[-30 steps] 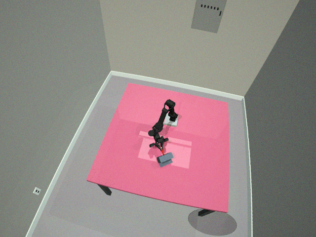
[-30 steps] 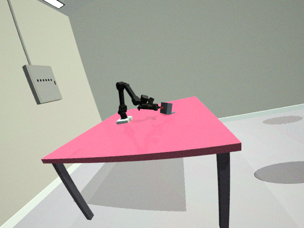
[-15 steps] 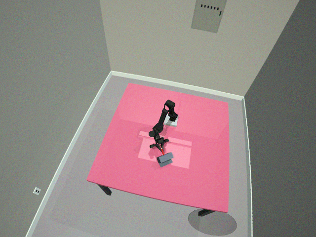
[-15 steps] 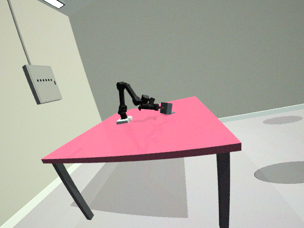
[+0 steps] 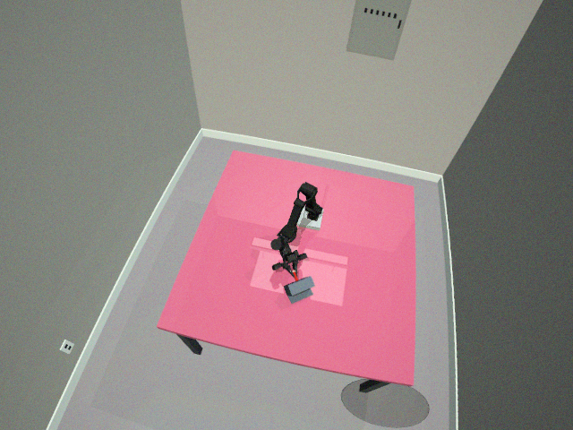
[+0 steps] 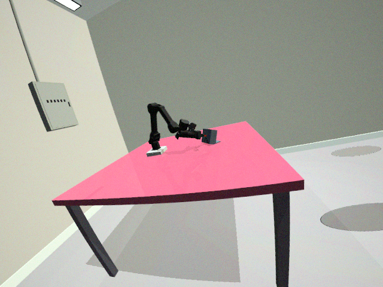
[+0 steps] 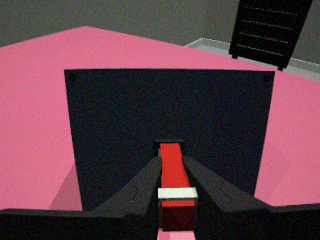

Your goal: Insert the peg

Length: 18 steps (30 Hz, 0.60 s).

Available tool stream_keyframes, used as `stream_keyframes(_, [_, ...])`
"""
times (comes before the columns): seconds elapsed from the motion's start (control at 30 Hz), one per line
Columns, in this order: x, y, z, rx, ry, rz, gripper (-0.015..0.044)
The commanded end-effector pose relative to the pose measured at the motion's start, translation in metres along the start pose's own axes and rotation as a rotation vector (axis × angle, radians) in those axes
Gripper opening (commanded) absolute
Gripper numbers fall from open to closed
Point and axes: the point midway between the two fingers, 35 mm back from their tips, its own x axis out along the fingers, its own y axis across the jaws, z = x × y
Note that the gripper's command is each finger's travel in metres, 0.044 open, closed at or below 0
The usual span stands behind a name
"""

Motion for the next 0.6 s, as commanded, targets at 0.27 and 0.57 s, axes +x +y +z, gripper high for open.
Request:
stream_keyframes(0.27, [0.0064,0.0004,-0.0025,0.006,0.001,0.003,0.0000])
stream_keyframes(0.57, [0.0046,0.0004,-0.0001,-0.002,-0.002,0.002,0.0000])
